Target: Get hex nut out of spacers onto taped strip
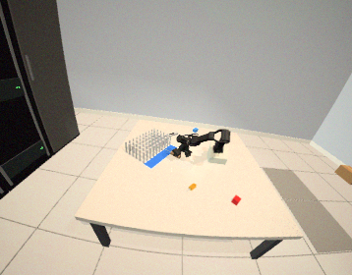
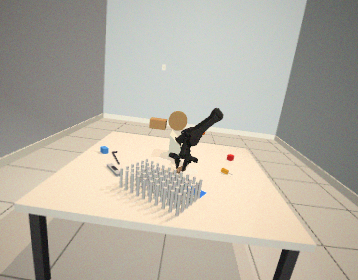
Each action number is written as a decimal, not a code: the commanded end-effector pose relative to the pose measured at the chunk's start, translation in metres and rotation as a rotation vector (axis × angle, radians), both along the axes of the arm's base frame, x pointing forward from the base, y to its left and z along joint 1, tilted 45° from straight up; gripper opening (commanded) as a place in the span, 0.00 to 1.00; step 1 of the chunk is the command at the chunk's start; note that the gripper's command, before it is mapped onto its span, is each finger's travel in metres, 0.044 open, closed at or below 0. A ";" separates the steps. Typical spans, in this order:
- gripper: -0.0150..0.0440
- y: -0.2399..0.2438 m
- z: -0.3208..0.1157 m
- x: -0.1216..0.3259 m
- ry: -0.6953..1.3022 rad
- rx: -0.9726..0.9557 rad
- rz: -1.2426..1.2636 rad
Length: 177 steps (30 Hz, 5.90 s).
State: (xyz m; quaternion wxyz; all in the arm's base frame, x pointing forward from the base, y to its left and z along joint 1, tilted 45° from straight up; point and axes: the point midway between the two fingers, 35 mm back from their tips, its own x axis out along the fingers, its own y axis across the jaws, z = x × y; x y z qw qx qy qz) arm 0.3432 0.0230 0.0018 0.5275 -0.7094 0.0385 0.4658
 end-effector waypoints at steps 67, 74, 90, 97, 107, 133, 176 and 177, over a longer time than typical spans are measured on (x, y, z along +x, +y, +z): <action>0.25 -0.022 -0.014 0.039 -0.011 -0.005 0.001; 0.25 -0.025 -0.015 0.043 -0.011 -0.005 0.001; 0.25 -0.024 -0.021 0.048 -0.012 -0.006 0.001; 0.25 -0.020 -0.026 0.048 -0.009 -0.005 -0.001; 0.25 -0.015 -0.033 0.048 -0.007 -0.005 -0.003; 0.25 -0.011 -0.031 0.043 -0.006 -0.004 -0.002; 0.25 0.002 -0.021 0.020 -0.005 -0.004 -0.001; 0.25 0.002 -0.021 0.020 -0.005 -0.004 -0.001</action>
